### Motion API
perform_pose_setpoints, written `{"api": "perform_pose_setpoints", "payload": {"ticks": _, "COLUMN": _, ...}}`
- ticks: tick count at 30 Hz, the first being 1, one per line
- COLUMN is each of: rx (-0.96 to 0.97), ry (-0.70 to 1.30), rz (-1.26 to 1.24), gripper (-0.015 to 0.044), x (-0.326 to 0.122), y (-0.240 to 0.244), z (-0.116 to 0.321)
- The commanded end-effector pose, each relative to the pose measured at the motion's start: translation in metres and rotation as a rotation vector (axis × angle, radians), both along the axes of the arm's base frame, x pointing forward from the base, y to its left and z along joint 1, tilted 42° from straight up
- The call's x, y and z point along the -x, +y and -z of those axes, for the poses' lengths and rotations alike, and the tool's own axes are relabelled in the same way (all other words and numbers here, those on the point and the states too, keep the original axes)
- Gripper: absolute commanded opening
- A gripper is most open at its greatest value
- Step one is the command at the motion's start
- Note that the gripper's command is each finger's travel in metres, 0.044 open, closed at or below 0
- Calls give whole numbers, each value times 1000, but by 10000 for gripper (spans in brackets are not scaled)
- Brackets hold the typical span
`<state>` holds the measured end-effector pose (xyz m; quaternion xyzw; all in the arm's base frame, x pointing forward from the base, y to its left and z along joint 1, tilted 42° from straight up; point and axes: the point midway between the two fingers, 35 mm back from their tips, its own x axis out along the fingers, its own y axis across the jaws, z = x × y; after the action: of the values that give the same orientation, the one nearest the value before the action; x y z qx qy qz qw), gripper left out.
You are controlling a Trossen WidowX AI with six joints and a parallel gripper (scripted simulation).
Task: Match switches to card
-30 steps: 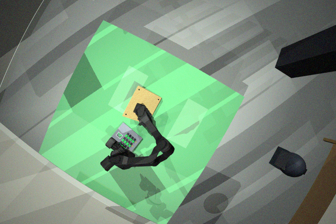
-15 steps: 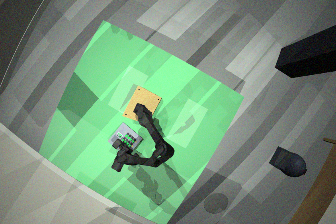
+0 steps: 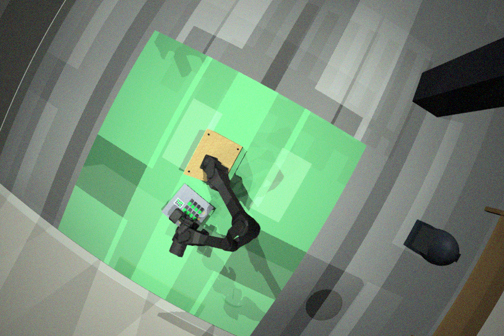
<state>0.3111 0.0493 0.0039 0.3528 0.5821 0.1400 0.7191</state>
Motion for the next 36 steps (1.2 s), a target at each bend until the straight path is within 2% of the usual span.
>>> {"api": "perform_pose_setpoints", "payload": {"ticks": 1, "rx": 2, "ry": 14, "rz": 1, "gripper": 0, "x": 1, "y": 4, "z": 7}}
{"api": "perform_pose_setpoints", "payload": {"ticks": 36, "rx": 2, "ry": 14, "rz": 1, "gripper": 0, "x": 0, "y": 7, "z": 12}}
